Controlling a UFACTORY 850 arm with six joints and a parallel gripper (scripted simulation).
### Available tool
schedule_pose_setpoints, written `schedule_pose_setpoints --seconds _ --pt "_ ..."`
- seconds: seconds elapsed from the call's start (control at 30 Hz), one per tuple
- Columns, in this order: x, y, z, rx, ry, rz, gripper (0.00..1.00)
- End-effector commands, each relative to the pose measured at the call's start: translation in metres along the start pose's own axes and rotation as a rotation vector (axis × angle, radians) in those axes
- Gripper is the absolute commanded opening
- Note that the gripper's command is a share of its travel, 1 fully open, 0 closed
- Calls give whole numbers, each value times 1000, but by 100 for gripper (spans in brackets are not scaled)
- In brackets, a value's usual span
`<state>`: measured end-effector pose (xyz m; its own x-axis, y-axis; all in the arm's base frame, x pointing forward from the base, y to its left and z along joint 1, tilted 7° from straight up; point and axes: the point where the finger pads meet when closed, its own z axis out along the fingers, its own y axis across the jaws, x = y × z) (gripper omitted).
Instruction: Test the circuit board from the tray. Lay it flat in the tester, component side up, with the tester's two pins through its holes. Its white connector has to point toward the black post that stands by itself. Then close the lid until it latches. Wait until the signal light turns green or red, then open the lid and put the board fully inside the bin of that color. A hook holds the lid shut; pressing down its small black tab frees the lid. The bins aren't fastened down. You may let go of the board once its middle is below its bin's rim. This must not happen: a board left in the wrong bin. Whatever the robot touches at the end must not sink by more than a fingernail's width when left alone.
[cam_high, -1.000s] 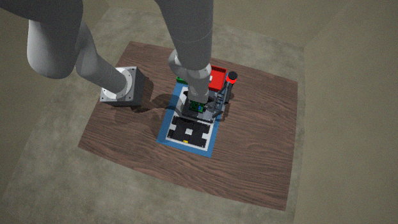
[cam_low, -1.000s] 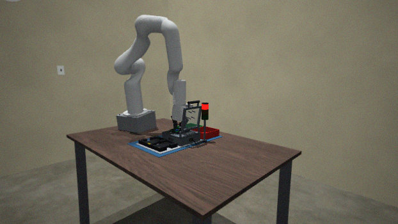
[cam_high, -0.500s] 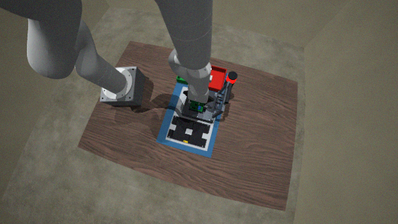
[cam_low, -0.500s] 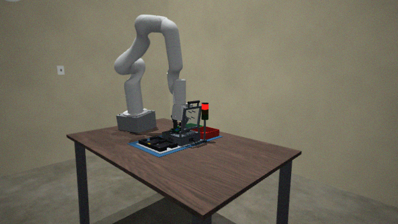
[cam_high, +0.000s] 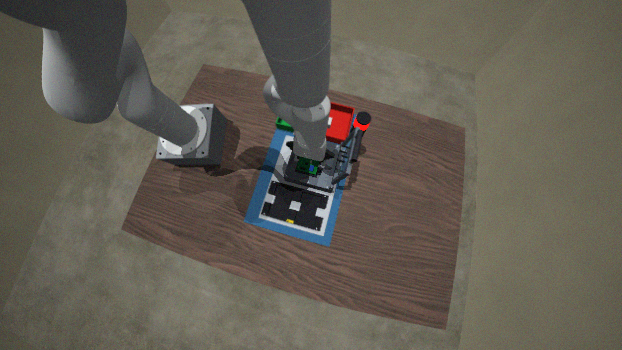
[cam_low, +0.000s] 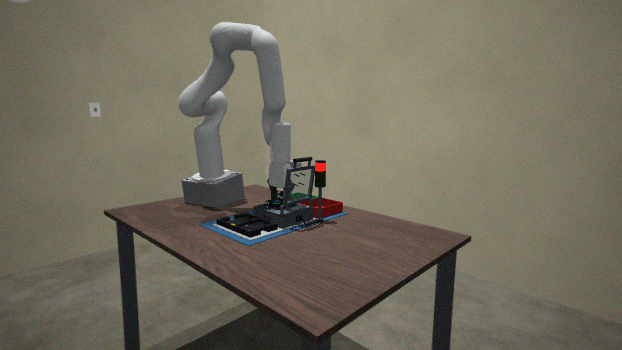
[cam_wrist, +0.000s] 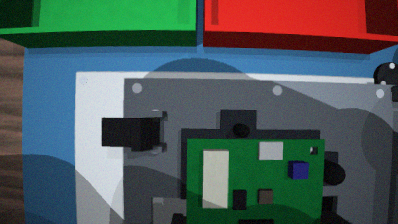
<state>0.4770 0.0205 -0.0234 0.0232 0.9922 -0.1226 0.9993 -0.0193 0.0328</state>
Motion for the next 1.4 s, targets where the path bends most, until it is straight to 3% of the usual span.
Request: schedule_pose_setpoints --seconds 0.0,1.37 --pt "0 1 -2 -1 0 0 79" --pt "0 1 -10 -1 0 0 79"
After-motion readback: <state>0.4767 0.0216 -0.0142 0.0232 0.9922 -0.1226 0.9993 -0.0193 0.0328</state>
